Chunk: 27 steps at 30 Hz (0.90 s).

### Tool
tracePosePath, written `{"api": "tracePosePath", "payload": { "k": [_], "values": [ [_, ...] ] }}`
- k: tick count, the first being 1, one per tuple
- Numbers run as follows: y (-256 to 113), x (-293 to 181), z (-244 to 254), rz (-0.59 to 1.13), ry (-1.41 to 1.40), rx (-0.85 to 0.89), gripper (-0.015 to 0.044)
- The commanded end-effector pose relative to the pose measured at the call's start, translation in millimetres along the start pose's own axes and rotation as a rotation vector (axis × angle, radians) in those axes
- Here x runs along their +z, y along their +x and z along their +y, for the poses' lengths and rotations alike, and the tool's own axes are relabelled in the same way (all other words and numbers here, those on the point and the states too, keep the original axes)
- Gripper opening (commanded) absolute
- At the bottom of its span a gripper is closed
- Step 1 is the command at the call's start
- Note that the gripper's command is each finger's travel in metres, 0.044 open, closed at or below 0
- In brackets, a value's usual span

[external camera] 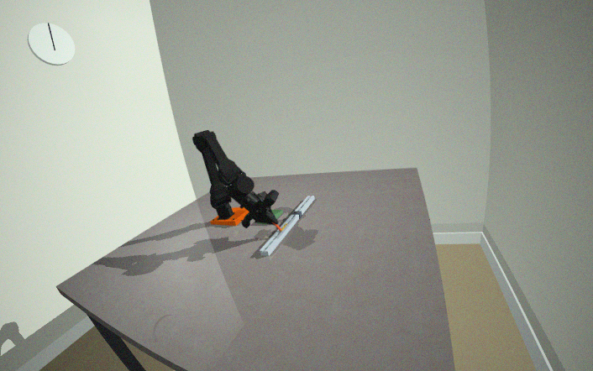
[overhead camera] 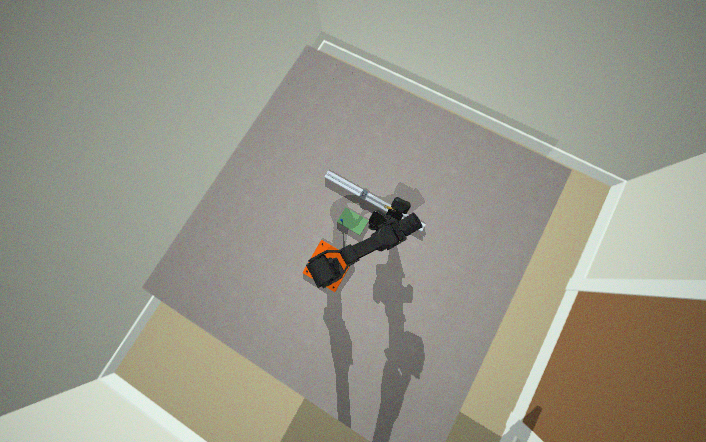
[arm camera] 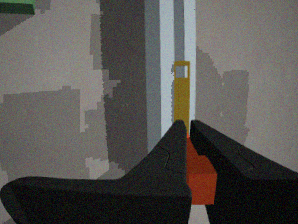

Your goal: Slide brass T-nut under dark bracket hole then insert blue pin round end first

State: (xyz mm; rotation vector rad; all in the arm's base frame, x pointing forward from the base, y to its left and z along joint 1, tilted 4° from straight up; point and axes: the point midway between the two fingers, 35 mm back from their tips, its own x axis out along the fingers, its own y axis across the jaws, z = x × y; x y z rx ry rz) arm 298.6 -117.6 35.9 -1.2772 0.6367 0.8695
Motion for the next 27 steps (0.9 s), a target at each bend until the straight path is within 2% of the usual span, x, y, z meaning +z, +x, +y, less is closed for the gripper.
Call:
{"api": "tracePosePath", "payload": {
  "k": [1,27],
  "values": [
    [-0.2,-0.8,-1.6,0.004,0.004,0.01,-0.015],
    [-0.2,-0.8,-4.9,0.004,0.018,0.068,-0.015]
  ]
}}
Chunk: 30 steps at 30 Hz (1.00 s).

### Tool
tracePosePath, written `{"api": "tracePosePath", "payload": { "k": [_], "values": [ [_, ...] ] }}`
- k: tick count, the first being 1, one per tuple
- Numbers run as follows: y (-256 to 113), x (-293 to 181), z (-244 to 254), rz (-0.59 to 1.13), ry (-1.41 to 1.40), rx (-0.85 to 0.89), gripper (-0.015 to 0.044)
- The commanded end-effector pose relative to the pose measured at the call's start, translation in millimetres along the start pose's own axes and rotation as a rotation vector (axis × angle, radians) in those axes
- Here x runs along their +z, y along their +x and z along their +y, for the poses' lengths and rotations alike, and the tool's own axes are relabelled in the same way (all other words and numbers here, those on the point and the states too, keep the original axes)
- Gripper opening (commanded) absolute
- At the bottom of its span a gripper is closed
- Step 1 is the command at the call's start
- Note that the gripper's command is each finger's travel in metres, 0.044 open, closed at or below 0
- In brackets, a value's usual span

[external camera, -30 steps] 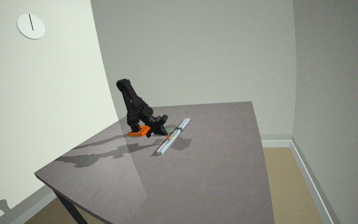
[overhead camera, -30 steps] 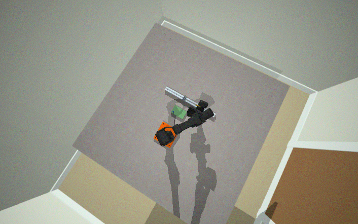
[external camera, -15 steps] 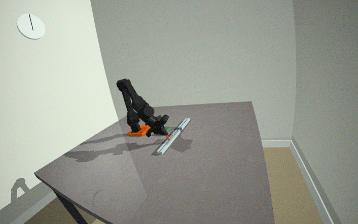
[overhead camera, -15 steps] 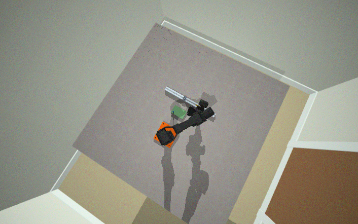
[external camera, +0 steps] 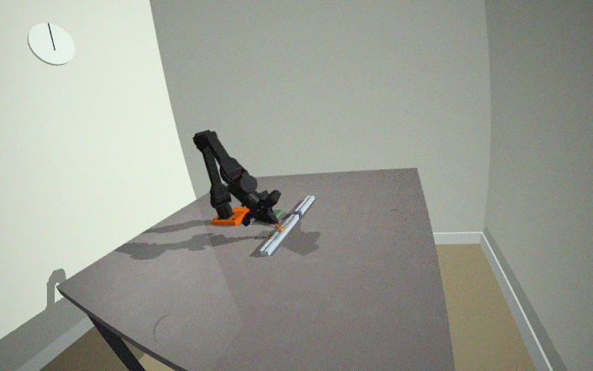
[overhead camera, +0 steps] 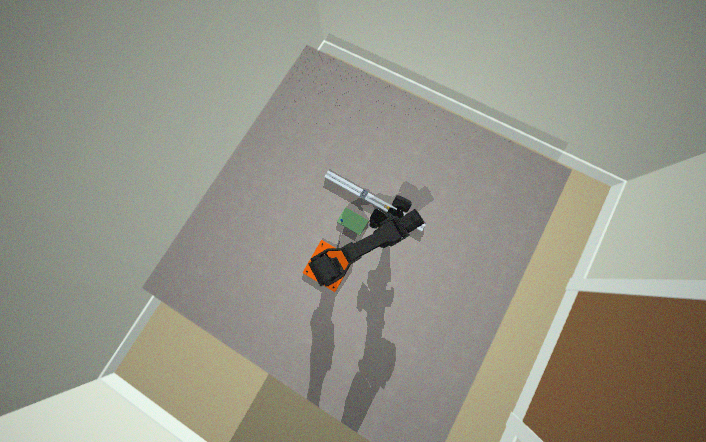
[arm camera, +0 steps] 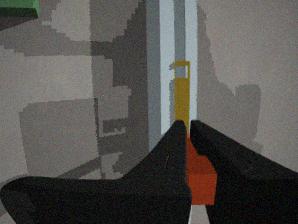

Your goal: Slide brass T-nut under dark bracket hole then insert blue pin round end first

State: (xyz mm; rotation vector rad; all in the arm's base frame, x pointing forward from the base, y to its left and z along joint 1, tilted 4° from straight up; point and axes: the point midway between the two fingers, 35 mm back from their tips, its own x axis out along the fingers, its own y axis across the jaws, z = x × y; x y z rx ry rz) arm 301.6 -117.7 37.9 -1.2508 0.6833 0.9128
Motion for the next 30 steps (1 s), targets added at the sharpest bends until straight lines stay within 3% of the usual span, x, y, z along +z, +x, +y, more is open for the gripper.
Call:
{"api": "tracePosePath", "payload": {
  "k": [1,30],
  "values": [
    [-0.2,-0.8,-1.4,0.004,0.005,0.01,-0.015],
    [0.2,-0.7,-3.8,0.004,0.018,0.066,-0.015]
  ]
}}
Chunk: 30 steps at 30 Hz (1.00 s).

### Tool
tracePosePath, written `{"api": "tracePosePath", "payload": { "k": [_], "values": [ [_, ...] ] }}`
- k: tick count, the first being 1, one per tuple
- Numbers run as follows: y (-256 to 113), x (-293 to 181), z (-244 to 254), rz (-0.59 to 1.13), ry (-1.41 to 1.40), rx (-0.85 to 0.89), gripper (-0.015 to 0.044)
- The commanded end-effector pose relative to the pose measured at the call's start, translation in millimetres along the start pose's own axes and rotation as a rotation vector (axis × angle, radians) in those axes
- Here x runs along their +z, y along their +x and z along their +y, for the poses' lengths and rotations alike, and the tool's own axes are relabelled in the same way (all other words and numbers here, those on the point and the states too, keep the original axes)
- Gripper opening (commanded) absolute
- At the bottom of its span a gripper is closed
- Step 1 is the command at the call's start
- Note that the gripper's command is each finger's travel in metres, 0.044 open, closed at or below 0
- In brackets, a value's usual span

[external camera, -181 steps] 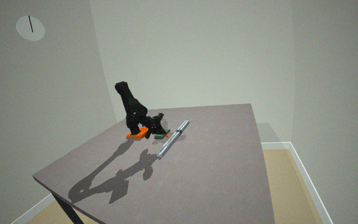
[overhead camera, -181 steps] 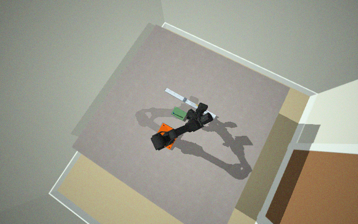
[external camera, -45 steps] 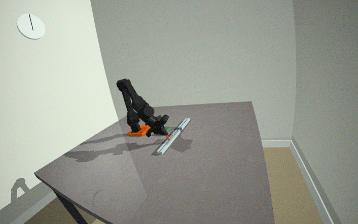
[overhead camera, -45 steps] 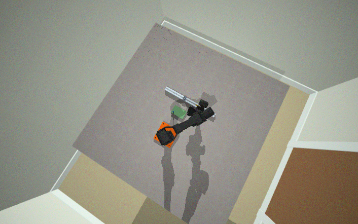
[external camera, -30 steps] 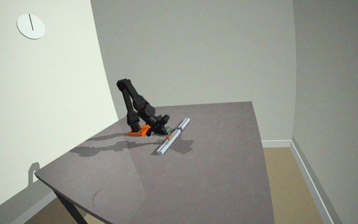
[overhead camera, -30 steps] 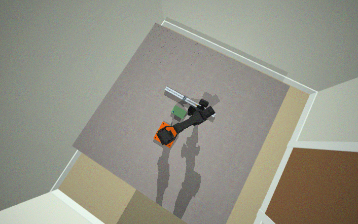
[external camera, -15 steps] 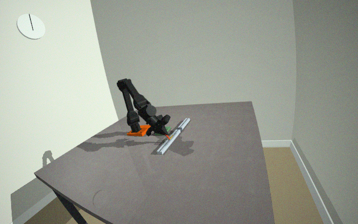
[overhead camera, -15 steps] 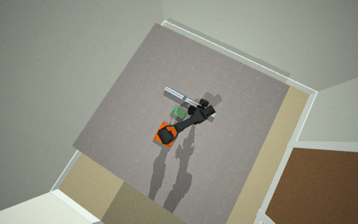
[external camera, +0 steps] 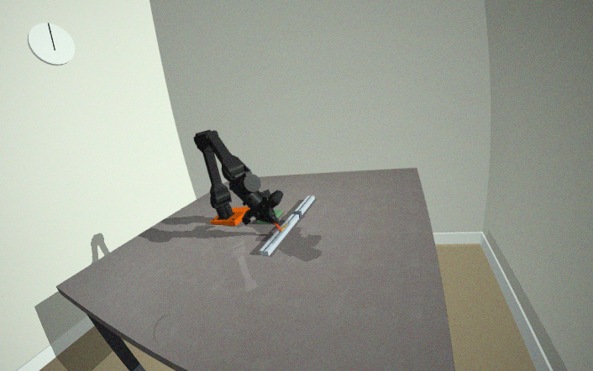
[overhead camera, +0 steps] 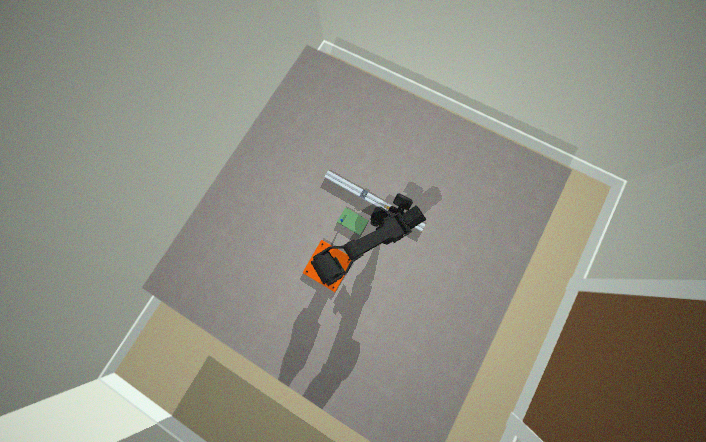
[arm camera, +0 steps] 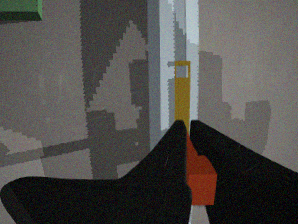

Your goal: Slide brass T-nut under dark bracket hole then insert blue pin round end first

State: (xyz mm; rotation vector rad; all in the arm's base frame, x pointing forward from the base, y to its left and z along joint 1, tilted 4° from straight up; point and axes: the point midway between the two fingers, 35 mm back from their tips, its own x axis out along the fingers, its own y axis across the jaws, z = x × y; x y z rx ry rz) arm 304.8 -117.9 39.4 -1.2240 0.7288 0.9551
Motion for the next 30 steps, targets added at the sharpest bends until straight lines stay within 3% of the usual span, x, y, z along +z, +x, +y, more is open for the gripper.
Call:
{"api": "tracePosePath", "payload": {
  "k": [1,30],
  "values": [
    [-0.1,-0.7,-0.3,0.004,0.005,0.008,-0.015],
    [0.9,-0.2,0.2,0.01,0.005,0.029,-0.015]
  ]
}}
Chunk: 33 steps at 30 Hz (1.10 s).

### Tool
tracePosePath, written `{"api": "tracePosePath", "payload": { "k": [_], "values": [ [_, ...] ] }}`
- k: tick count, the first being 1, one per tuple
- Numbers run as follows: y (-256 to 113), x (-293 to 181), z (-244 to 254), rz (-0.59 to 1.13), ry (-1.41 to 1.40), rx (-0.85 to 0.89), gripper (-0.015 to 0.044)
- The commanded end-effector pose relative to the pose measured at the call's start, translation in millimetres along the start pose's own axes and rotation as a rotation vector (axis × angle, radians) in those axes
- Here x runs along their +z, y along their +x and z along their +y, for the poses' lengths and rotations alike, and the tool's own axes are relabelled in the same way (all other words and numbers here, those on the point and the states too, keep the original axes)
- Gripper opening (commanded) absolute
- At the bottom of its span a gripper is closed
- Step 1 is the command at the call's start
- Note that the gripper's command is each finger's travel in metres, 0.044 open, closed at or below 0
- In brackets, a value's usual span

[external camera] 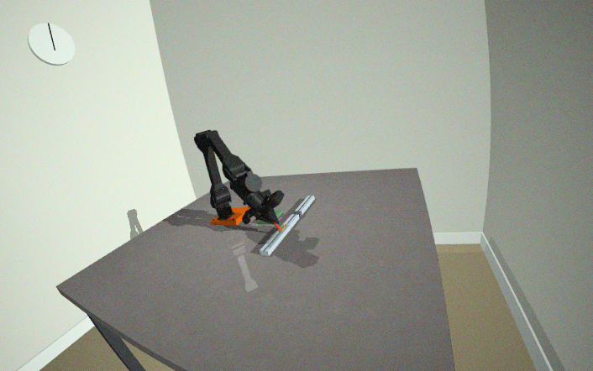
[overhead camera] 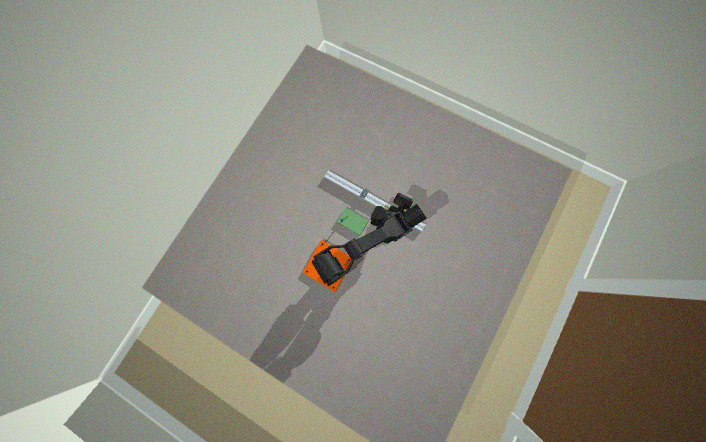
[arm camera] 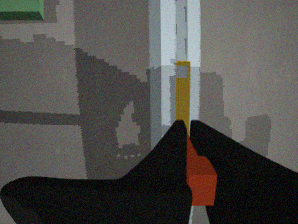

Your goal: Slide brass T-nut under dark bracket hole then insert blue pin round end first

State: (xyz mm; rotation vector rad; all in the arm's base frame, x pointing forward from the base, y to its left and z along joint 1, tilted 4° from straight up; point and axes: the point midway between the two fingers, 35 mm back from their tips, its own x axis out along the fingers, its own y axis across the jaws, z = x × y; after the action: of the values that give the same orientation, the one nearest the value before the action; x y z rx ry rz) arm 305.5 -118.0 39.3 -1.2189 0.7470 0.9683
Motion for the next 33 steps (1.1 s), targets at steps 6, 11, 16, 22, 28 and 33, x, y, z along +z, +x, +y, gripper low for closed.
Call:
{"api": "tracePosePath", "payload": {
  "k": [6,11,16,22,28,33],
  "values": [
    [0.6,-0.1,0.3,0.005,0.005,0.015,-0.015],
    [0.7,-0.2,-0.3,0.005,0.007,0.026,-0.015],
    [0.7,-0.2,-1.0,0.005,0.01,0.036,-0.015],
    [0.7,-0.2,-1.8,0.005,0.013,0.049,-0.015],
    [0.8,-0.3,-2.6,0.004,0.016,0.061,-0.015],
    [0.8,-0.3,-3.3,0.004,0.019,0.071,-0.015]
  ]
}}
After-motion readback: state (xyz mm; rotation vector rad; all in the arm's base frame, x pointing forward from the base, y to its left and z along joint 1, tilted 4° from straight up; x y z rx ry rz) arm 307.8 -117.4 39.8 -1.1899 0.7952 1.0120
